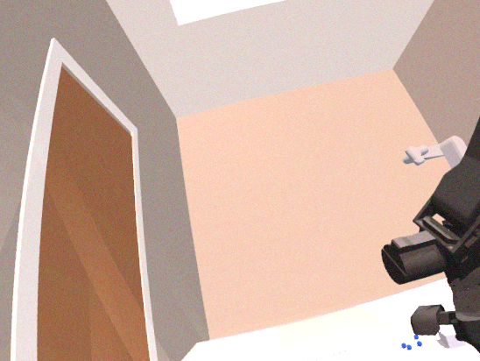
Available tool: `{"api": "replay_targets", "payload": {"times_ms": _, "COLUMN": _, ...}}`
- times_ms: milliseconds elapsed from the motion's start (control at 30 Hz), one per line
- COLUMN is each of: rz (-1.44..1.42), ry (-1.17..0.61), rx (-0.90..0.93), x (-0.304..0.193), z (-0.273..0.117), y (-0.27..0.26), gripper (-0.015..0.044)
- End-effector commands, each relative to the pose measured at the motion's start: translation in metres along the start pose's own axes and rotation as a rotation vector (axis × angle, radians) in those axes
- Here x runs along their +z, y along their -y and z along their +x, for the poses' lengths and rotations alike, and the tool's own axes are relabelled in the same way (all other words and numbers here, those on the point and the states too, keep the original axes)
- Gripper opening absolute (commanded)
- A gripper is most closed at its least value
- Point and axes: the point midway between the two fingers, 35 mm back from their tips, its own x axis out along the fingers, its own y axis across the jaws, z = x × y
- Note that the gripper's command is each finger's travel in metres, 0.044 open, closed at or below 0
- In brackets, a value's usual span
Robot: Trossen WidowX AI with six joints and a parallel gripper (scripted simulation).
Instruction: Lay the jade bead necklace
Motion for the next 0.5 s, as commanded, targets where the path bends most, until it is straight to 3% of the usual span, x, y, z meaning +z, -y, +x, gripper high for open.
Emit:
{"api": "replay_targets", "payload": {"times_ms": 0, "rz": 0.012, "ry": -0.004, "rx": 0.009, "x": -0.0034, "z": 0.0009, "y": -0.0051, "gripper": 0.0}}
{"api": "replay_targets", "payload": {"times_ms": 467, "rz": 0.012, "ry": -0.004, "rx": 0.009, "x": -0.0034, "z": 0.0071, "y": -0.0052, "gripper": 0.0}}
